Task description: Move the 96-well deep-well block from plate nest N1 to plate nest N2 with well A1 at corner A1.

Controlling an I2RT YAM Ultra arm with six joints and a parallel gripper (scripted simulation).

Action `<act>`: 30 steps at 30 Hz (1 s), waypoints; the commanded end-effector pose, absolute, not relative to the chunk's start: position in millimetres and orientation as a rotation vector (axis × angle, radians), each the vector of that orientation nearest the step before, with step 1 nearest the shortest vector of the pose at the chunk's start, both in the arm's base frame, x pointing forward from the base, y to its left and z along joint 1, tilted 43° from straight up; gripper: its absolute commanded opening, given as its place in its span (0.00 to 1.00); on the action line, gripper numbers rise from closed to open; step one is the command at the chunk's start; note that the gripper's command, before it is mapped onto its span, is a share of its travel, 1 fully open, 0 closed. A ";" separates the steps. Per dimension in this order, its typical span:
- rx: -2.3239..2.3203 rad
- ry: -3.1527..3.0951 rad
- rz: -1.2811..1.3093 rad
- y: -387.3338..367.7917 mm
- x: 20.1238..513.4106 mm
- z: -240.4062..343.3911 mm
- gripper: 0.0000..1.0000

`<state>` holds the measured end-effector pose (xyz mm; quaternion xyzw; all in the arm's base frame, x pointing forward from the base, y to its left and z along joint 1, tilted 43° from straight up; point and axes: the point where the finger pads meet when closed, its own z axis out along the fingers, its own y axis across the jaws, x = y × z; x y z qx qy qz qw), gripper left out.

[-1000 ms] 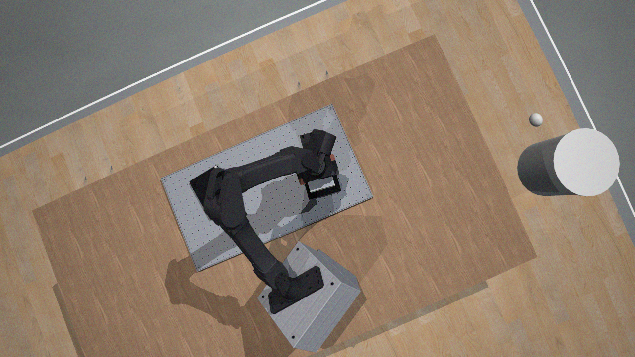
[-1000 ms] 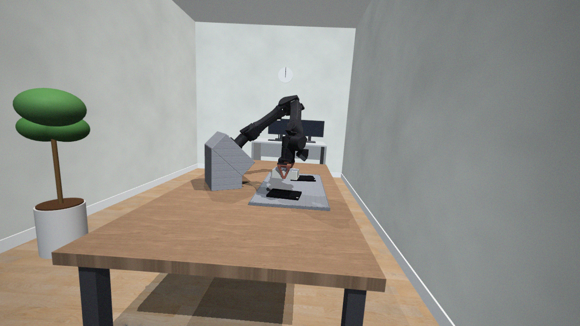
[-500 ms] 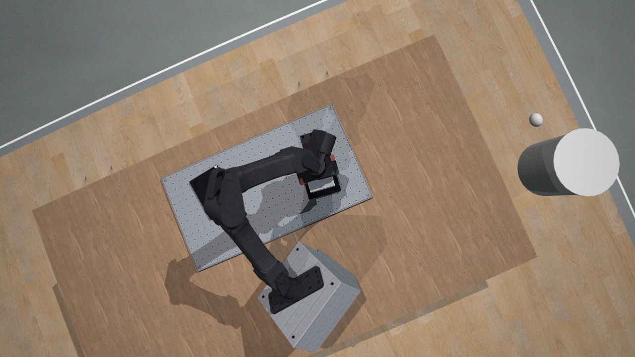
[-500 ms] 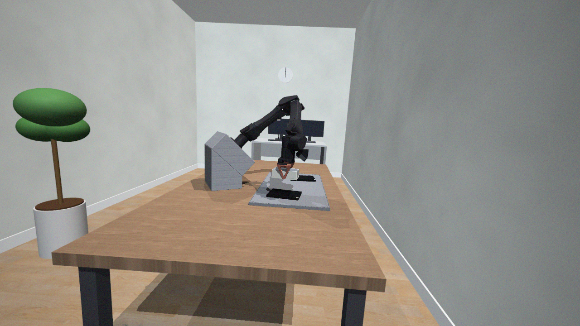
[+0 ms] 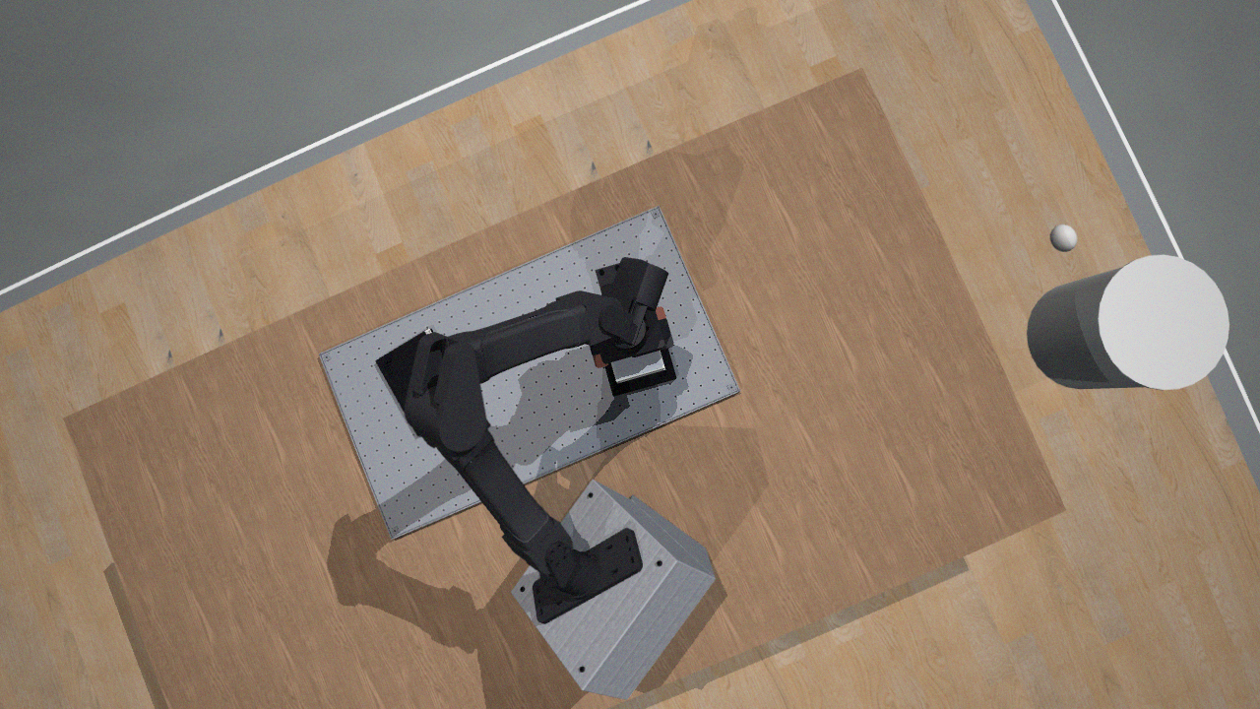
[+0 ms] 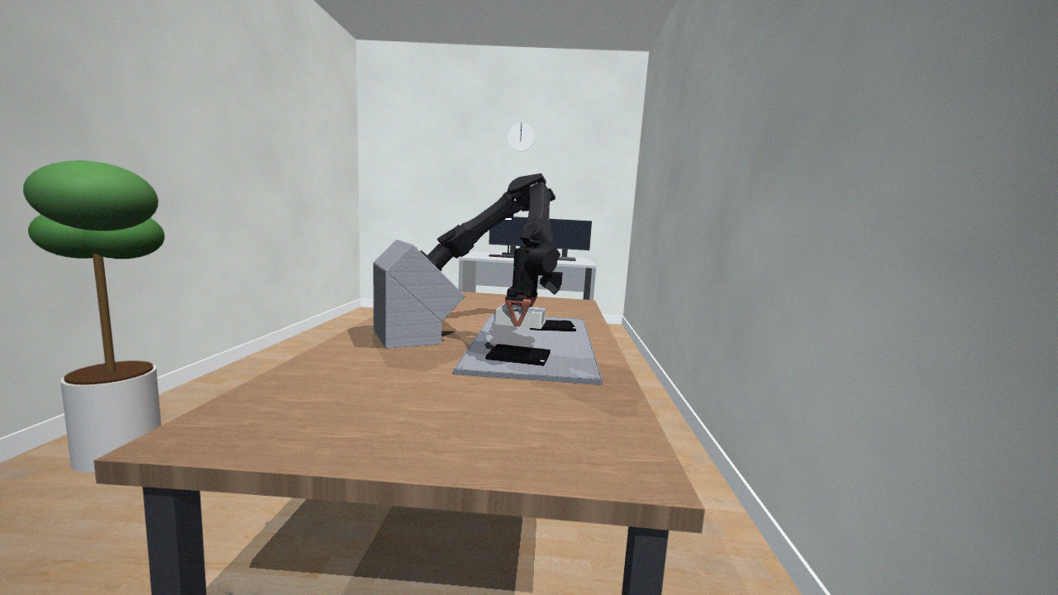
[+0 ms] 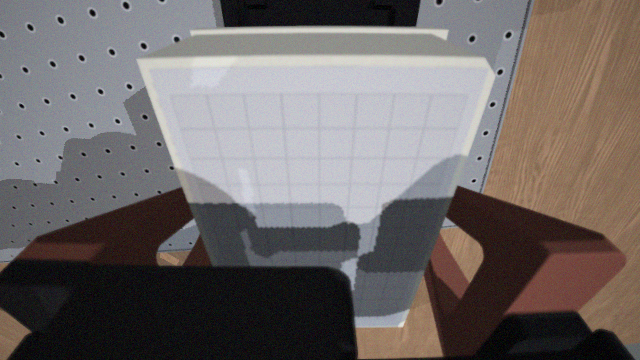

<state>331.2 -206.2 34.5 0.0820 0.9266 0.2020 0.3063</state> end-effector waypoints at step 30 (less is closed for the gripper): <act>0.232 2.439 0.524 -206.0 341.6 23.6 0.00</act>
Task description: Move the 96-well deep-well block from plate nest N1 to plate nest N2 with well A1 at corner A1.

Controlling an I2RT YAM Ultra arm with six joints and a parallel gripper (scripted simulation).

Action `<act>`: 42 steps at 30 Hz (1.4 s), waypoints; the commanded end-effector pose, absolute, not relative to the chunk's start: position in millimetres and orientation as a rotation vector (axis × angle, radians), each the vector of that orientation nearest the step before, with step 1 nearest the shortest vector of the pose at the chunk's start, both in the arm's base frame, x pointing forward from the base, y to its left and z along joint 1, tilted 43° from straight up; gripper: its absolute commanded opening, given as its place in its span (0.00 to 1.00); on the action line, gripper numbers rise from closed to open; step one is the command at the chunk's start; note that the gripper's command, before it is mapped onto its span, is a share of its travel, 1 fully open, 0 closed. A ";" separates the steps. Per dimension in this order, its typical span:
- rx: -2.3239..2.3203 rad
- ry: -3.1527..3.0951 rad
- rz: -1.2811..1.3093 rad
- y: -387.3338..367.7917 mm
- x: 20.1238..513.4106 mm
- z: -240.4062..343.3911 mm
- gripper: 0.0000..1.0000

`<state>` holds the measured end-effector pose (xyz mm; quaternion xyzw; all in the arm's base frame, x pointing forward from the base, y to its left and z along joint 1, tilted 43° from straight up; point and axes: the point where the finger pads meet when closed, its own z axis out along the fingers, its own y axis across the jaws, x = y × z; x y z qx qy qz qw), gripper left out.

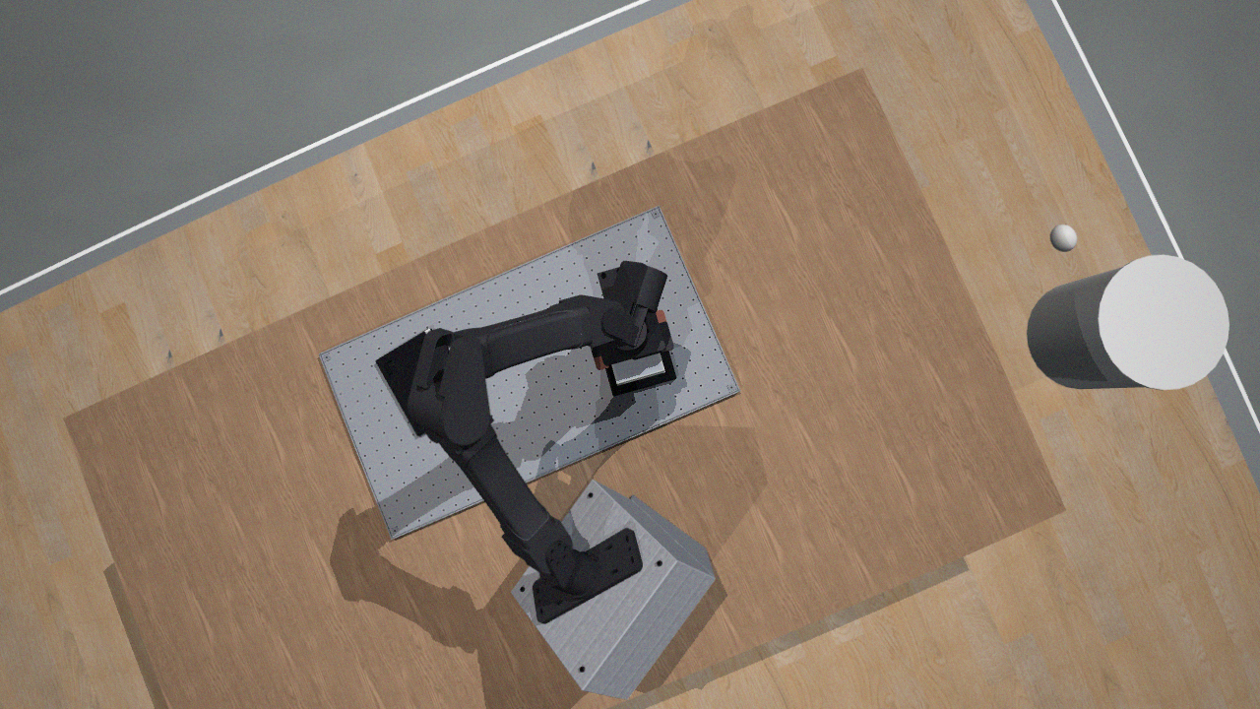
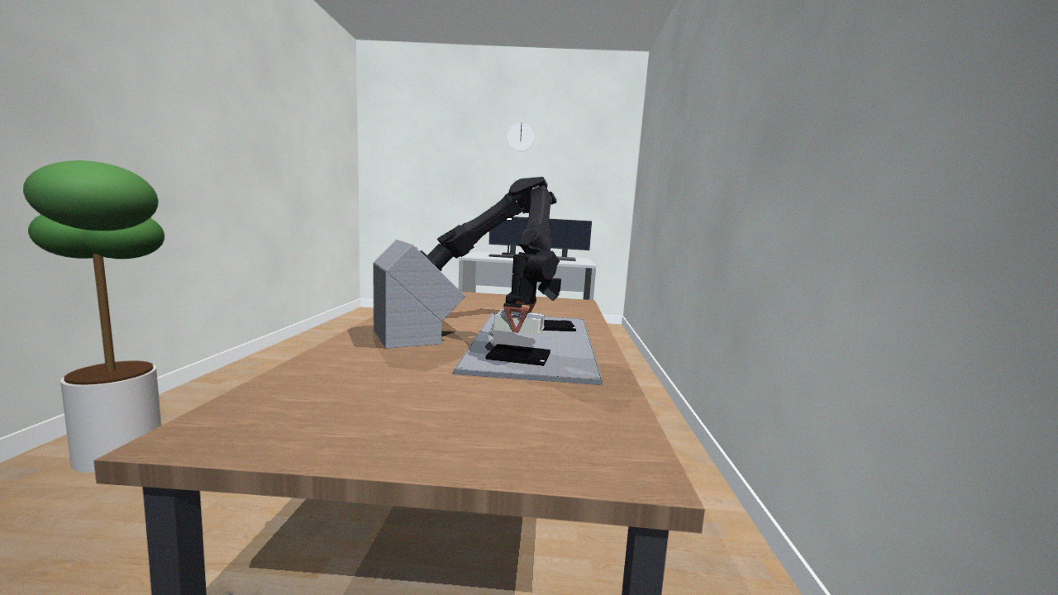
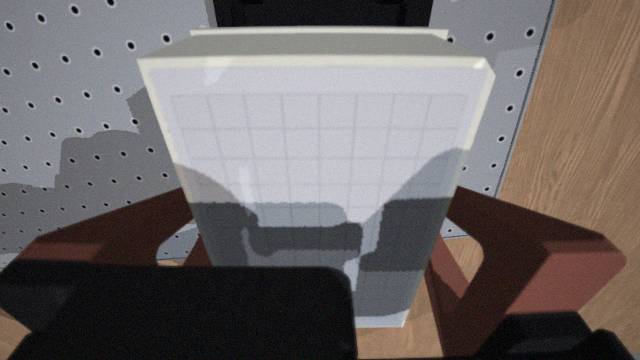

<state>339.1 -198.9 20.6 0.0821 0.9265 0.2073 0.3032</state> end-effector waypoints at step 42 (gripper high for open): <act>0.232 2.438 0.525 -189.1 377.2 -15.3 0.00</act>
